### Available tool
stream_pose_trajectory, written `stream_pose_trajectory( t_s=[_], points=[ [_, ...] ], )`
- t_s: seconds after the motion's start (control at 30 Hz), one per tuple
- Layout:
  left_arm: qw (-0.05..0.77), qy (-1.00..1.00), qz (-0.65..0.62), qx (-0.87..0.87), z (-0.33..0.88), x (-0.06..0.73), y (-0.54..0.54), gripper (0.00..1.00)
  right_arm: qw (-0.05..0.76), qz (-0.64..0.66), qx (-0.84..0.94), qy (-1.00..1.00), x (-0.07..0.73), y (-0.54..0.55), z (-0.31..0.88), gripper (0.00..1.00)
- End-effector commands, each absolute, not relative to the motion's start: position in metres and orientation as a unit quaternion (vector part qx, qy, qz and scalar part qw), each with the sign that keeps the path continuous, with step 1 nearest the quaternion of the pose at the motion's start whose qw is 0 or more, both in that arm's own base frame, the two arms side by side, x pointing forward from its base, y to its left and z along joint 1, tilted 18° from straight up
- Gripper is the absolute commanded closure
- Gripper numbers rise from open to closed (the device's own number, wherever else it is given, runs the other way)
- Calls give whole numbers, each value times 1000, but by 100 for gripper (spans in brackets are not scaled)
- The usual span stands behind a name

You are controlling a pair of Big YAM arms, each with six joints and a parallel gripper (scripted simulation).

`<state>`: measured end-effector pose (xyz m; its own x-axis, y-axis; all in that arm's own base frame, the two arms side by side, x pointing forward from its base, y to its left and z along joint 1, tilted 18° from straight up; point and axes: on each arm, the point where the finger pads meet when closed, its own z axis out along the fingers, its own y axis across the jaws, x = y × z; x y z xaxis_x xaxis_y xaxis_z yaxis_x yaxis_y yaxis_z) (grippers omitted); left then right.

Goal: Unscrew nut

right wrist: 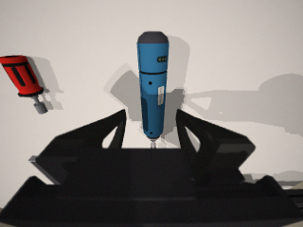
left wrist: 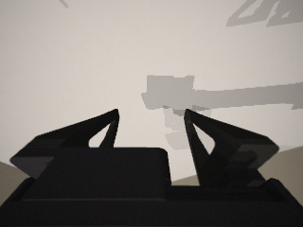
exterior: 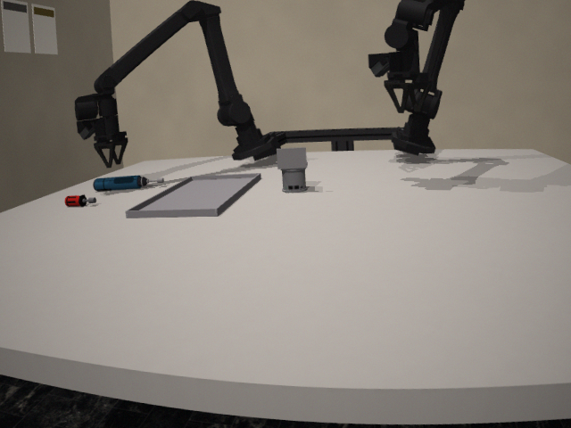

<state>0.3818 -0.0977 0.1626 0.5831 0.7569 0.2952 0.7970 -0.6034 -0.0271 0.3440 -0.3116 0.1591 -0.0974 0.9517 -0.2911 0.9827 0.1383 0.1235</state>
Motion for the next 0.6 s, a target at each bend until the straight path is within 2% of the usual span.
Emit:
stream_pose_trajectory(
  t_s=[0.0, 0.57],
  points=[
    [67, -435, -138, -887, 176, 391, -102, 14, 177, -53, 668, 721, 364, -341, 192, 35],
    [67, -435, -138, -887, 176, 391, -102, 14, 208, -58, 690, 691, 397, -386, 243, 35]
  ],
)
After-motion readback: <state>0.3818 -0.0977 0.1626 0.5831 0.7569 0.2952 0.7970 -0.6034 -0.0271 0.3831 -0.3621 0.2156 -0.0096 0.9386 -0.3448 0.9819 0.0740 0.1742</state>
